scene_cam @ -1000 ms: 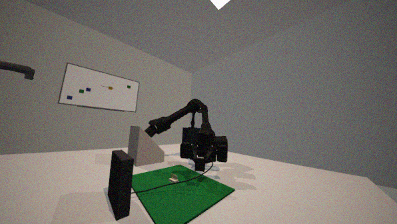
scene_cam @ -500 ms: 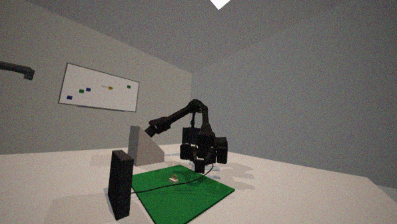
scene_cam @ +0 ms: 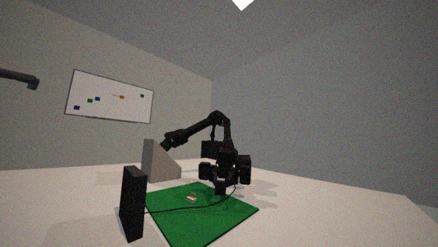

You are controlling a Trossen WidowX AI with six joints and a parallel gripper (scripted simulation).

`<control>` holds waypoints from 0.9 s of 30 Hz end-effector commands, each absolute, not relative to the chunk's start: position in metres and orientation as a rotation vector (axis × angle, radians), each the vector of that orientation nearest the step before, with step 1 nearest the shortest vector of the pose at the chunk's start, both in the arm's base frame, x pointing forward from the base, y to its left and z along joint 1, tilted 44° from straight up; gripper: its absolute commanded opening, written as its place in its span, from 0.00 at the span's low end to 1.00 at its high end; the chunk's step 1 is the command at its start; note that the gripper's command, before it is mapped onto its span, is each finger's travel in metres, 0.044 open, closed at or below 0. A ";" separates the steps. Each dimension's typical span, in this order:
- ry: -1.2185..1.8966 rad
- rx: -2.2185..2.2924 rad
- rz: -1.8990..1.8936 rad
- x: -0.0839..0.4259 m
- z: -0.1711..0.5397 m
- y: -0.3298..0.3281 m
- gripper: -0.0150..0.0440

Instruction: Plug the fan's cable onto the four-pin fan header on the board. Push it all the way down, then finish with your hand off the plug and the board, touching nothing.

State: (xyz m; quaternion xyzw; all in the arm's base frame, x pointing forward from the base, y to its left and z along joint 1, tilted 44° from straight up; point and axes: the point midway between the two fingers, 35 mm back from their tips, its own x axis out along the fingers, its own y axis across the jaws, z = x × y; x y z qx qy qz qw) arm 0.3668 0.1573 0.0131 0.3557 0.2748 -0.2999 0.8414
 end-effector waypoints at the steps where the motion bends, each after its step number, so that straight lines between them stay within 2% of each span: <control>1: 0.573 0.756 -0.636 0.368 0.011 0.160 0.25; 27: 0.573 0.756 -0.636 0.365 -0.005 0.176 0.25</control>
